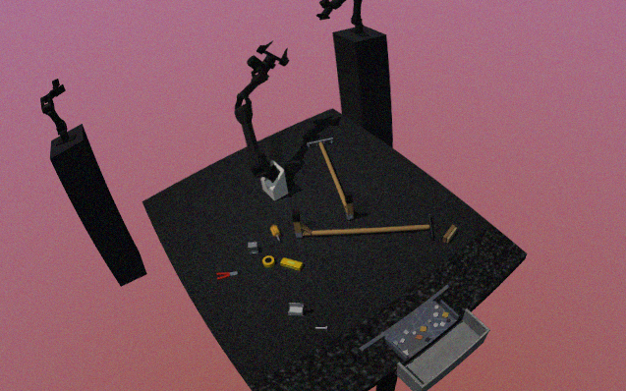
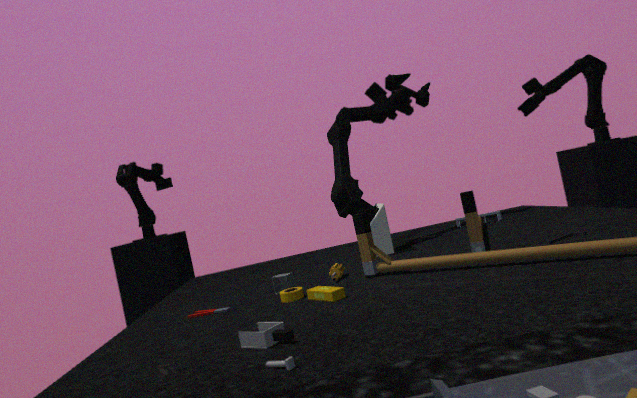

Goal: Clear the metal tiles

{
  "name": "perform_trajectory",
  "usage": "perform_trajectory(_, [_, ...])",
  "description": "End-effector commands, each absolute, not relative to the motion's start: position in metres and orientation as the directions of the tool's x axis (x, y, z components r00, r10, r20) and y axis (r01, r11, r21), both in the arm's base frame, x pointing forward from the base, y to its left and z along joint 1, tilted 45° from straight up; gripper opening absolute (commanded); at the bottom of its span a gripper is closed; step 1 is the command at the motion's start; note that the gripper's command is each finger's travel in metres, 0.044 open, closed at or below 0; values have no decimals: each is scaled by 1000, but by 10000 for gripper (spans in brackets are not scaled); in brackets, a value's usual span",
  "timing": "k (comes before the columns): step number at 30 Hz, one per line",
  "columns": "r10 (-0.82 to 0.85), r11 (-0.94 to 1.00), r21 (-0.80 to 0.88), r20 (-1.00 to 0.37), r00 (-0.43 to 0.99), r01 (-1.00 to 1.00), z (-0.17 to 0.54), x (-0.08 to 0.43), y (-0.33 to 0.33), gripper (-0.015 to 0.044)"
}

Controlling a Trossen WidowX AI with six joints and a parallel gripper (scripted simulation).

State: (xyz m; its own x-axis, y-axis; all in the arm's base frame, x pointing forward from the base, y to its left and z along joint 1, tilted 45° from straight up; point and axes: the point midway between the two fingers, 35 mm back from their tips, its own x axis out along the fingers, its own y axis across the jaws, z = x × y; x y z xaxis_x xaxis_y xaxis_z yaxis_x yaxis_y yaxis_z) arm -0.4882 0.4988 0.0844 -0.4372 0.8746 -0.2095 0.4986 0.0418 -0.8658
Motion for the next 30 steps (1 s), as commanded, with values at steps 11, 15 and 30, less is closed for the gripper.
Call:
perform_trajectory(11, [772, 353, -745, -109, -626, 566, 66, -574, 432, 440])
perform_trajectory(15, [735, 443, -698, -77, -674, 563, 61, -595, 409, 440])
perform_trajectory(30, [668, 581, -608, -24, -744, 541, 57, -624, 372, 440])
